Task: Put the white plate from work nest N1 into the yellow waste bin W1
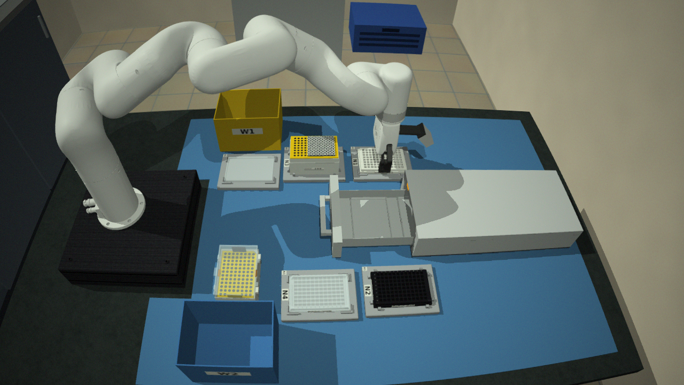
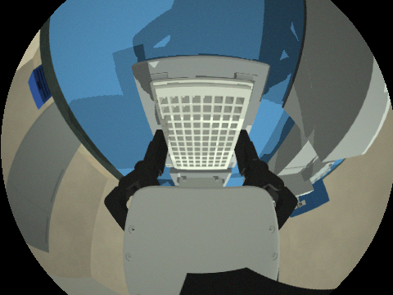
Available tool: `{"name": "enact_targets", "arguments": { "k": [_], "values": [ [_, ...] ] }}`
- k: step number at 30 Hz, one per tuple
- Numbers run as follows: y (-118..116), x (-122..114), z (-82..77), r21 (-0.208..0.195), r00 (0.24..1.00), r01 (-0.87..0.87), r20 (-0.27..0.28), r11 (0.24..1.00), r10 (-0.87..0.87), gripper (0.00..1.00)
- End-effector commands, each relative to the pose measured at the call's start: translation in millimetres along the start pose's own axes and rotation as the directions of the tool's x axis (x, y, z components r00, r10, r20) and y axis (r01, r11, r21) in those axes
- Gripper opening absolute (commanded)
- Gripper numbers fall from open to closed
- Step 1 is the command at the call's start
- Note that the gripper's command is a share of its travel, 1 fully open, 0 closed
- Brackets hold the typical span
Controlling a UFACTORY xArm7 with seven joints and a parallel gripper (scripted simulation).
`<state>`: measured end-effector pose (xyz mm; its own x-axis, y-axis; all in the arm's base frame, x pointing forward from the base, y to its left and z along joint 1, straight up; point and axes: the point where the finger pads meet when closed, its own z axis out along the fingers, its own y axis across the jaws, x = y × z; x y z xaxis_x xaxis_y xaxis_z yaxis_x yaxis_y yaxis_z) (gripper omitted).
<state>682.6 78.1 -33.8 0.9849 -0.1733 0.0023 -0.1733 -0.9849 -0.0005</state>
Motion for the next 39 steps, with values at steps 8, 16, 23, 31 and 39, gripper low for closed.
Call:
{"name": "enact_targets", "arguments": {
  "k": [8, 16, 23, 31, 39],
  "values": [
    [-0.6, 2.0, -3.1, 0.002, 1.000, 0.000, -0.006, 1.000, 0.000, 0.00],
    [-0.6, 2.0, -5.8, 0.002, 1.000, 0.000, -0.006, 1.000, 0.000, 0.00],
    [-0.6, 2.0, -9.1, 0.002, 1.000, 0.000, -0.006, 1.000, 0.000, 0.00],
    [-0.6, 2.0, -14.5, 0.002, 1.000, 0.000, -0.006, 1.000, 0.000, 0.00],
    [-0.6, 2.0, -18.5, 0.002, 1.000, 0.000, -0.006, 1.000, 0.000, 0.00]
  ]
}}
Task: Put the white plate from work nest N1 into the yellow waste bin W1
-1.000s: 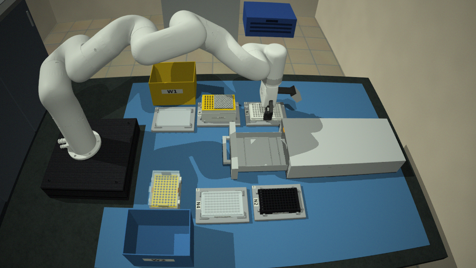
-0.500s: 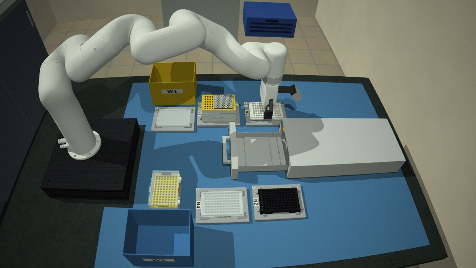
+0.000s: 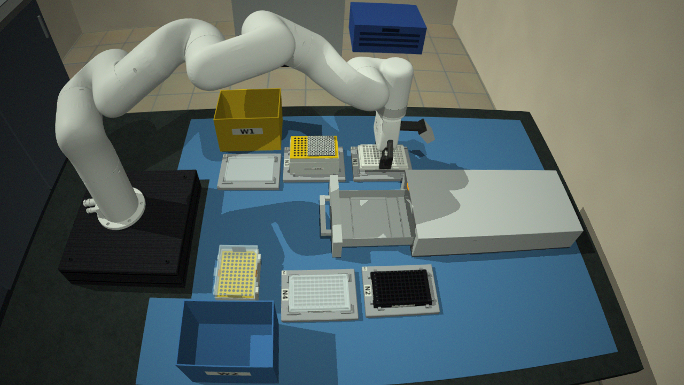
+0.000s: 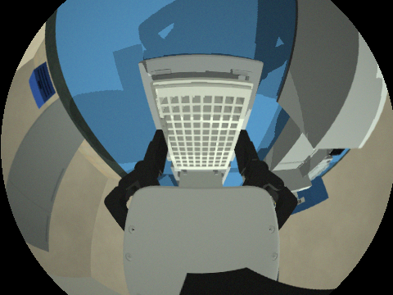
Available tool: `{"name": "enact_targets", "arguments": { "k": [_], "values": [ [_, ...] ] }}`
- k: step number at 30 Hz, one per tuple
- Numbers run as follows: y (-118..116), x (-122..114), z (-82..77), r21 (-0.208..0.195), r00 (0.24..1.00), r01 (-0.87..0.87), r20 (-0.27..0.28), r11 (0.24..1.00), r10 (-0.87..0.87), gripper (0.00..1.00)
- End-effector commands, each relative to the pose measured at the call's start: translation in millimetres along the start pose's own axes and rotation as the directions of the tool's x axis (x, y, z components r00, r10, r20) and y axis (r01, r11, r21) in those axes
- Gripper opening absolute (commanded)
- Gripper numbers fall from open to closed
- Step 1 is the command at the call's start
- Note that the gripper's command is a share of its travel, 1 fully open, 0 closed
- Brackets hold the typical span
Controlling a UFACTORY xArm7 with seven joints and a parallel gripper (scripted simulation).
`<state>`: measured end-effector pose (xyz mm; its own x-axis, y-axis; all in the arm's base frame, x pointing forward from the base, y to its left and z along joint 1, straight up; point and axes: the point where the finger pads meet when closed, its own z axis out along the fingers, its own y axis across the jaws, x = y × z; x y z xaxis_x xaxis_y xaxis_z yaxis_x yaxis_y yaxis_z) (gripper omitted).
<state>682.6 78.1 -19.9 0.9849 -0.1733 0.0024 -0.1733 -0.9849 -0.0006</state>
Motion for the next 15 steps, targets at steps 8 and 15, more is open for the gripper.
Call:
{"name": "enact_targets", "arguments": {
  "k": [8, 15],
  "values": [
    [-0.5, 1.9, -9.3, 0.002, 1.000, 0.000, -0.006, 1.000, 0.000, 0.00],
    [-0.5, 1.9, -9.3, 0.002, 1.000, 0.000, -0.006, 1.000, 0.000, 0.00]
  ]
}}
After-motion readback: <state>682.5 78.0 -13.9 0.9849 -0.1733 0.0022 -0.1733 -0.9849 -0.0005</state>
